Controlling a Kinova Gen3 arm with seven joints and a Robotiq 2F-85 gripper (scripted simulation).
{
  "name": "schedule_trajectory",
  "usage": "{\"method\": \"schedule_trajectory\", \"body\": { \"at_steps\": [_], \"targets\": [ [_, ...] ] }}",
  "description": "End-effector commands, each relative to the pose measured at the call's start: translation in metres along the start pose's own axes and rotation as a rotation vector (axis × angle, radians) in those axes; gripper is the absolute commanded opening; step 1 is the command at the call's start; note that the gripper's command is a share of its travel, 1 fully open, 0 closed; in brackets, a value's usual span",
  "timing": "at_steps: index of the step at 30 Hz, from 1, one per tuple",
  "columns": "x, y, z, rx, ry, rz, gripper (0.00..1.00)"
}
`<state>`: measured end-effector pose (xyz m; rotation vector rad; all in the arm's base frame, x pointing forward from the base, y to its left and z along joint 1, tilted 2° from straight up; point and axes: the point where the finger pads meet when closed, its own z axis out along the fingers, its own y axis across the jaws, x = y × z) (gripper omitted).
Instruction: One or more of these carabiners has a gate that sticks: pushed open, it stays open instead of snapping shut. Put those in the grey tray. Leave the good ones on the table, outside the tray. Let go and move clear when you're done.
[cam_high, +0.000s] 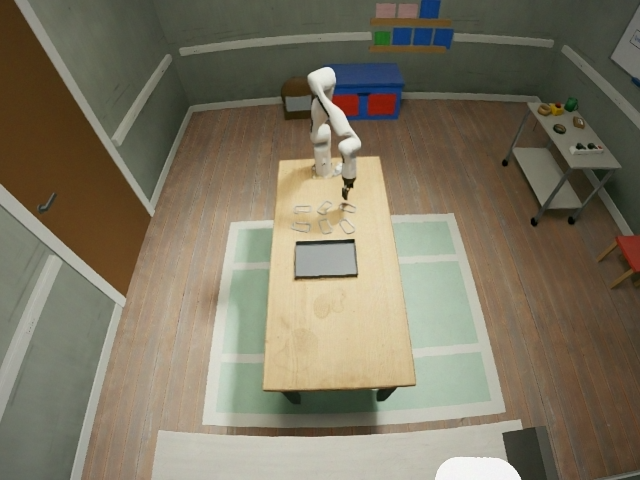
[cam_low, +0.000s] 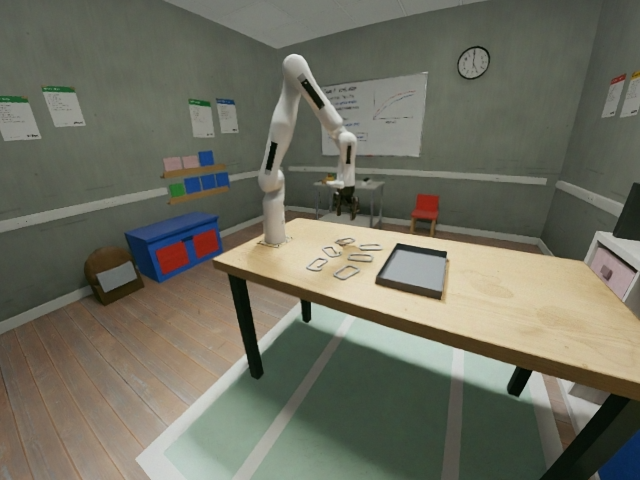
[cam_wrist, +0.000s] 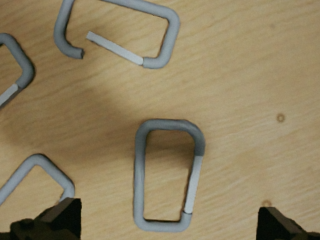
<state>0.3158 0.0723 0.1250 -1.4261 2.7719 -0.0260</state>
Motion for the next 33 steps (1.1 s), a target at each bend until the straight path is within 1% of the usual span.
{"method": "schedule_trajectory", "body": {
  "at_steps": [1, 4, 5, 21, 22, 33],
  "targets": [
    [-0.001, 0.001, 0.001, -0.001, 0.001, -0.003, 1.00],
    [-0.001, 0.001, 0.001, -0.001, 0.001, -0.003, 1.00],
    [0.000, 0.001, 0.031, -0.001, 0.002, -0.001, 1.00],
    [0.000, 0.001, 0.031, -0.001, 0.002, -0.001, 1.00],
    [0.001, 0.001, 0.081, 0.001, -0.001, 0.000, 1.00],
    [0.001, 0.001, 0.081, 0.001, -0.001, 0.000, 1.00]
  ]
}}
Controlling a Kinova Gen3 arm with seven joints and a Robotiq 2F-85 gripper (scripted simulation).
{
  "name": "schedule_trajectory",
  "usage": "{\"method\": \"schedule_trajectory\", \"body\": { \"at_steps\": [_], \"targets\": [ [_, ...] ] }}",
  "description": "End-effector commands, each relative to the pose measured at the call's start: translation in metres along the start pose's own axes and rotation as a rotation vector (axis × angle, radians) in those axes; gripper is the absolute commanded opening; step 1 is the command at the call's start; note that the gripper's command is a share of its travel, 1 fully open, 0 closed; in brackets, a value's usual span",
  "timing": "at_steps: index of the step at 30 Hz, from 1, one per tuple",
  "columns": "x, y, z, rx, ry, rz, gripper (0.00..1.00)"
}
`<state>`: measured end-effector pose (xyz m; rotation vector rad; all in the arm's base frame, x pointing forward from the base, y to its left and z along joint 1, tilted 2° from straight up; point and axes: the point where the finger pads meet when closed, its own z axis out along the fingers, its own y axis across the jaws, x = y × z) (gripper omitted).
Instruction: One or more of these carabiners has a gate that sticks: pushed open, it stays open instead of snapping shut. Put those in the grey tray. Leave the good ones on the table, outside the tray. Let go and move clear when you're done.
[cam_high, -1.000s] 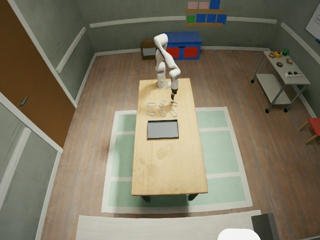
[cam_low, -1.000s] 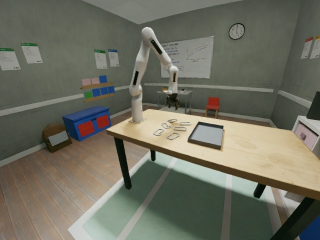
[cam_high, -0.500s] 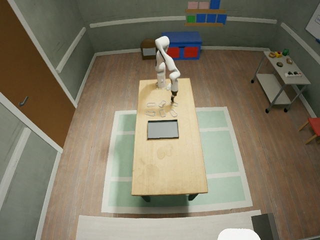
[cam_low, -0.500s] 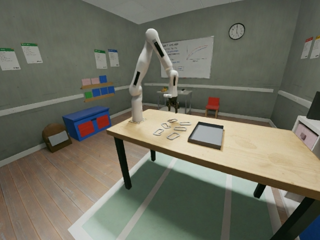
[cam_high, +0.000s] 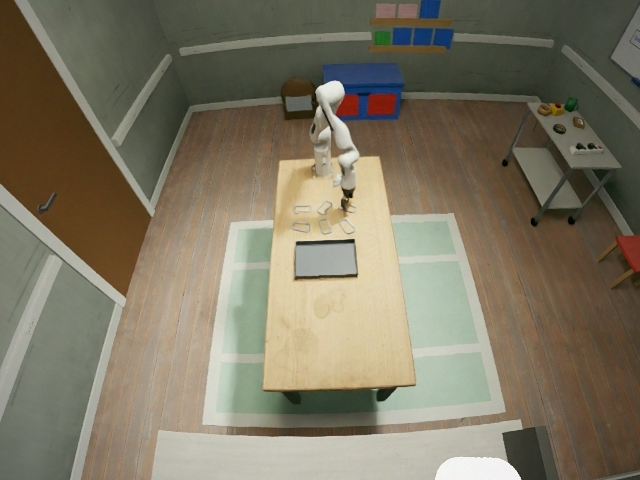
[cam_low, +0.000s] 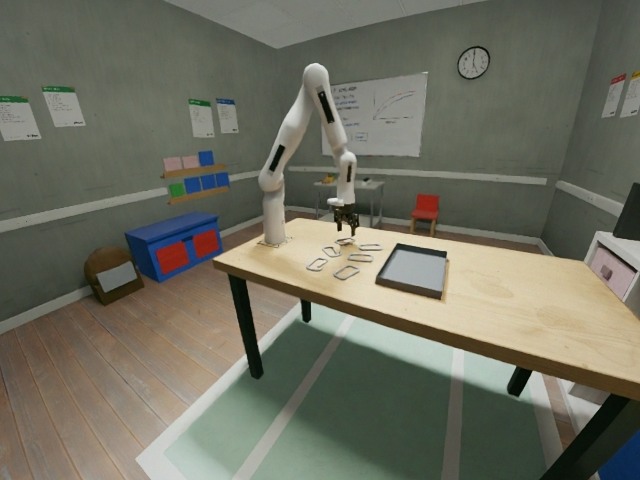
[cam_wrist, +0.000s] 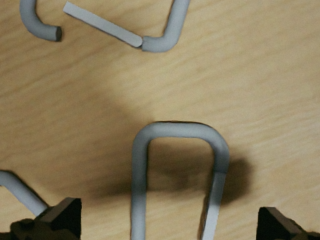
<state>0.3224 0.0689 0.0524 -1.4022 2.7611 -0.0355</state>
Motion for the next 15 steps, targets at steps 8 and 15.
{"method": "schedule_trajectory", "body": {
  "at_steps": [8, 15],
  "targets": [
    [0.001, 0.006, 0.029, -0.014, 0.016, -0.012, 1.00],
    [0.001, 0.006, 0.029, -0.014, 0.016, -0.012, 1.00]
  ]
}}
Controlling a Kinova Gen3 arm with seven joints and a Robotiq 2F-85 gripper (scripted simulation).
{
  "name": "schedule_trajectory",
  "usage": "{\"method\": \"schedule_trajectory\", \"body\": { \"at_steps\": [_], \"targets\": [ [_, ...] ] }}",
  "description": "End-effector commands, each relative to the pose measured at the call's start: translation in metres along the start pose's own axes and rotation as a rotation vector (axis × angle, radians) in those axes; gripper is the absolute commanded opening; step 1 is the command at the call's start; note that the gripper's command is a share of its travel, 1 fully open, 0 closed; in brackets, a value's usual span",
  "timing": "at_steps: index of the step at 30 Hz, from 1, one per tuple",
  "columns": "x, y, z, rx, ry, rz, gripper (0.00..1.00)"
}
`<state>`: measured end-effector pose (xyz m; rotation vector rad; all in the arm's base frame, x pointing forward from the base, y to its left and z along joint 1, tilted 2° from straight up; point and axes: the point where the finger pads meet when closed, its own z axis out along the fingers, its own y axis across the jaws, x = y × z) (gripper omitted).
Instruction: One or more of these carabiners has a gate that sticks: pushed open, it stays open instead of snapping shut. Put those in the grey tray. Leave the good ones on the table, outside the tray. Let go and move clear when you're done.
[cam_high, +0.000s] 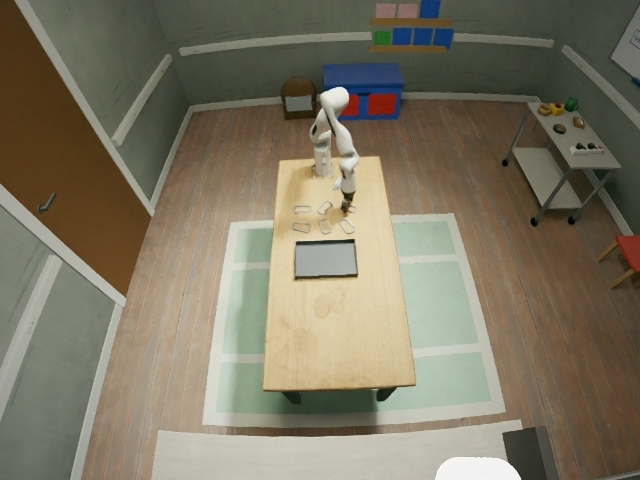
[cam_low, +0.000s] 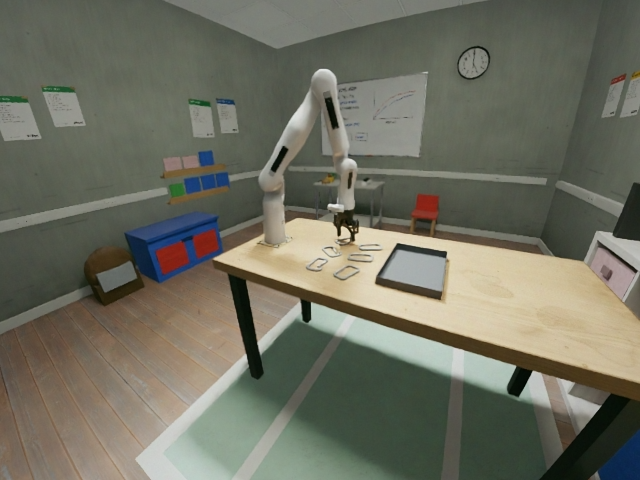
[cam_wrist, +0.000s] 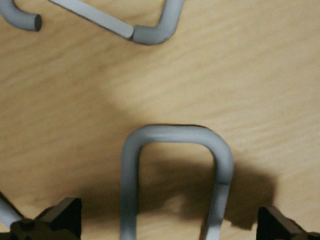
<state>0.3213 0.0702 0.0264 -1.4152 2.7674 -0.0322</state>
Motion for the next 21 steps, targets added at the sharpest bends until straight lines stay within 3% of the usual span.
{"method": "schedule_trajectory", "body": {
  "at_steps": [1, 21],
  "targets": [
    [0.0005, 0.0033, 0.0035, -0.007, 0.007, -0.006, 1.00],
    [0.0014, 0.0040, 0.0096, -0.005, 0.005, -0.005, 1.00]
  ]
}}
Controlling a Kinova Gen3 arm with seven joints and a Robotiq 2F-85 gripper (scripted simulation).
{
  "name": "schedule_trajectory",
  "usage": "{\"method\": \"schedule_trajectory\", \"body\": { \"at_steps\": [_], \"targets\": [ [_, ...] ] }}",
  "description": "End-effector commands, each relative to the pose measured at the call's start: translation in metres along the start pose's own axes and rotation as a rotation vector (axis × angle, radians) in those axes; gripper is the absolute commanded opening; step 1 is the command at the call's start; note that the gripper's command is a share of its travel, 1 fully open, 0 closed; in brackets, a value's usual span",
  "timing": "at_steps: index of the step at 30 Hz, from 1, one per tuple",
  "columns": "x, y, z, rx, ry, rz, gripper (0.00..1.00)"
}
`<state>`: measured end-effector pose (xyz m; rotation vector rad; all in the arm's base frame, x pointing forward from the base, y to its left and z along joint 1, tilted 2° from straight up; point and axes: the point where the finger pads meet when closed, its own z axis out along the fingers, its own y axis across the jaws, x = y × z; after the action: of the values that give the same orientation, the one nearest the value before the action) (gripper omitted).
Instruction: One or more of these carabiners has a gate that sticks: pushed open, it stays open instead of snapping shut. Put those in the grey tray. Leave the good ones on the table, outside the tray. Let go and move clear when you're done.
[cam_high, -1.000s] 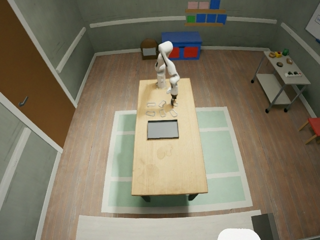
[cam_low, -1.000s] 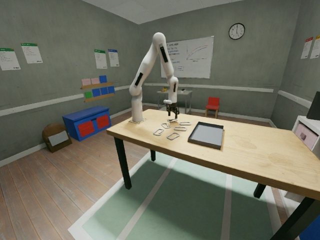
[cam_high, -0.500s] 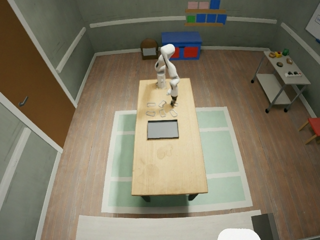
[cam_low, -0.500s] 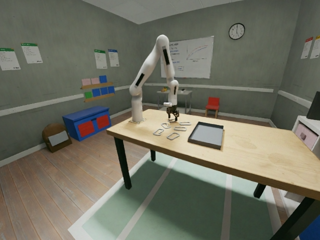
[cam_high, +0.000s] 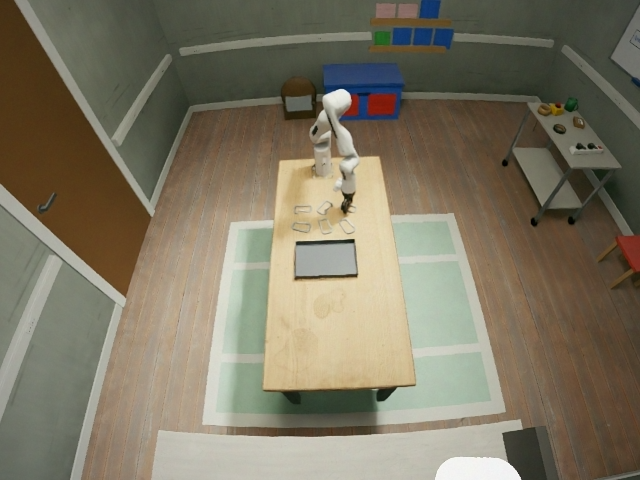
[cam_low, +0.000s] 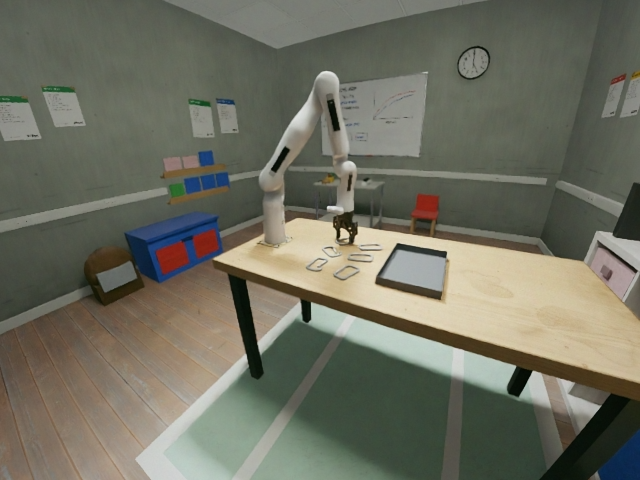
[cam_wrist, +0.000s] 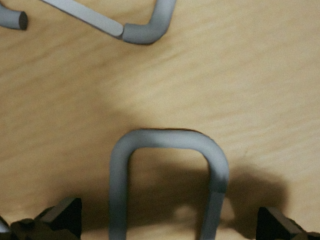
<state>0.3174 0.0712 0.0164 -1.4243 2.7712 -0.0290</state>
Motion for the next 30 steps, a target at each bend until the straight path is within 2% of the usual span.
{"method": "schedule_trajectory", "body": {
  "at_steps": [1, 3, 4, 30],
  "targets": [
    [-0.0003, -0.0001, -0.0002, 0.001, -0.001, 0.000, 1.00],
    [-0.0003, -0.0001, -0.0002, 0.001, -0.001, 0.000, 1.00],
    [-0.0003, -0.0002, -0.0003, 0.001, -0.001, 0.000, 0.75],
    [-0.0007, 0.0007, -0.0017, 0.001, -0.002, -0.002, 0.75]
  ]
}}
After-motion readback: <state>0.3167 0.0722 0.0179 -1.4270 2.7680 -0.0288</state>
